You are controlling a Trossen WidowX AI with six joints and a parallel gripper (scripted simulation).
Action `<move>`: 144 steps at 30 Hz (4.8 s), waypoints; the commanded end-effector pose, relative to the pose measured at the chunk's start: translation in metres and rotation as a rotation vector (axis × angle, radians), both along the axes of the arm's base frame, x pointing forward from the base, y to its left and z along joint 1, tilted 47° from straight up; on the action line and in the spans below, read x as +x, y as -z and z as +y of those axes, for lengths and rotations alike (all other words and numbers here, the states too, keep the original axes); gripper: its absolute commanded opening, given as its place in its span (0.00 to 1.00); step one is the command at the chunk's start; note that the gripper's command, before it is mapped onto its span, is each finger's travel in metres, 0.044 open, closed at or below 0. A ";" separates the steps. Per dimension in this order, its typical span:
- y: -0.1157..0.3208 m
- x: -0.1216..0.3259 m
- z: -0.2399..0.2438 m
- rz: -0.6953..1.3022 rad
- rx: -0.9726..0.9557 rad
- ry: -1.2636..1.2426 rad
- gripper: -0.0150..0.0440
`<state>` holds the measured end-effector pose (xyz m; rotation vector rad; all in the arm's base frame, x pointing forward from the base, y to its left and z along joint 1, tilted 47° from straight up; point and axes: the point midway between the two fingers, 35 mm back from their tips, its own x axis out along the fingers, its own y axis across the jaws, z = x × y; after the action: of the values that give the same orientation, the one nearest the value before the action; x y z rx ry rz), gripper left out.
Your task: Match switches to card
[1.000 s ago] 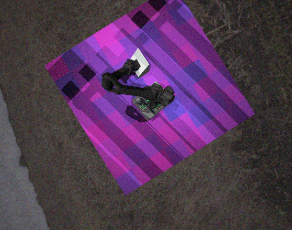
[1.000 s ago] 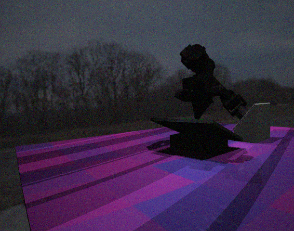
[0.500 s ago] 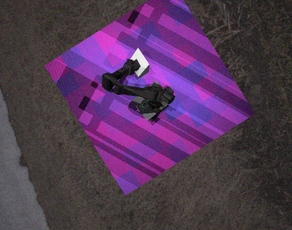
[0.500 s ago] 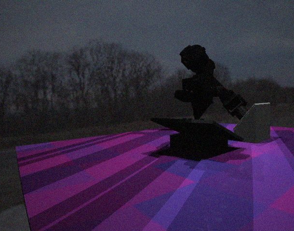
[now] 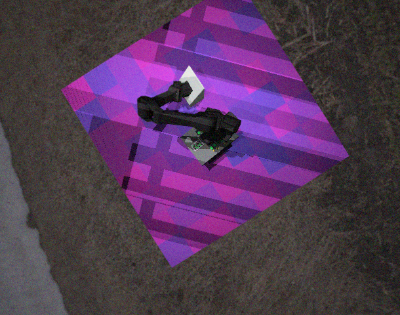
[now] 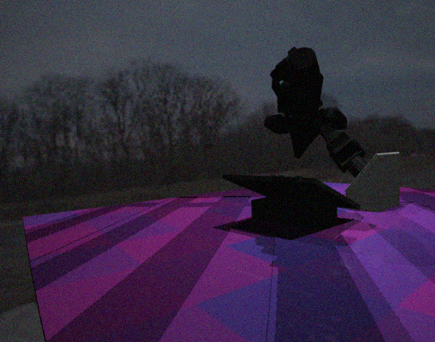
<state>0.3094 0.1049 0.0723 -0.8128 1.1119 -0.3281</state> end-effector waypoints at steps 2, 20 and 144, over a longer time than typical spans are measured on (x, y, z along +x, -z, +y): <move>-0.014 -0.006 0.007 -0.017 0.004 0.004 0.25; 0.021 -0.044 -0.038 -0.032 0.006 -0.014 0.25; -0.013 -0.074 -0.041 -0.013 0.002 0.004 0.25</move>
<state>0.2421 0.0717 0.0832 -0.7969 1.0942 -0.3360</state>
